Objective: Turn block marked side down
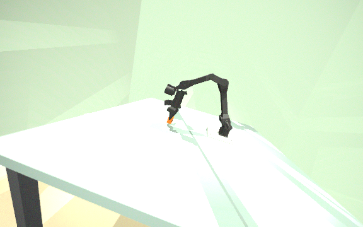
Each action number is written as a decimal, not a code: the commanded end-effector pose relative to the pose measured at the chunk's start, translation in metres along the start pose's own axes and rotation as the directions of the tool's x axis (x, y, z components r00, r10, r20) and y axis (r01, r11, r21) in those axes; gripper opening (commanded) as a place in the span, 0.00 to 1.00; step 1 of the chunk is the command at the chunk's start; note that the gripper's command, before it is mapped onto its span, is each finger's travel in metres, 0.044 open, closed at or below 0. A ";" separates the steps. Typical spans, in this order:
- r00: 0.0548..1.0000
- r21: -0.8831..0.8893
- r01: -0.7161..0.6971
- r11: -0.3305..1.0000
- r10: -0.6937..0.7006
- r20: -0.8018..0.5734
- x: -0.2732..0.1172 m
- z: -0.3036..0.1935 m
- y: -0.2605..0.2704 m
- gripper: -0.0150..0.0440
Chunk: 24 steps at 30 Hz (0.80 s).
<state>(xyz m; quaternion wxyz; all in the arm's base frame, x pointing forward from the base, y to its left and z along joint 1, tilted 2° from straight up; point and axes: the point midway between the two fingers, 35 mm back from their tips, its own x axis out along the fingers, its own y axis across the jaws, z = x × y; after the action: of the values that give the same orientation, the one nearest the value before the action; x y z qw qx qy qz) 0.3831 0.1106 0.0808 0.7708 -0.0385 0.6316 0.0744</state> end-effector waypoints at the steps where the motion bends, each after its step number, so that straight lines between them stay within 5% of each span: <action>1: 0.998 0.003 0.004 1.000 -0.004 0.055 -0.001 0.000 -0.001 0.25; 24: 0.929 0.007 0.001 1.000 -0.004 0.371 0.002 -0.008 -0.001 0.25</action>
<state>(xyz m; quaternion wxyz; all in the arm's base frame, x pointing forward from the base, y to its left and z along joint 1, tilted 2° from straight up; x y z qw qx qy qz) 0.3781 0.1100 0.0745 0.8658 -0.0253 0.4934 0.0791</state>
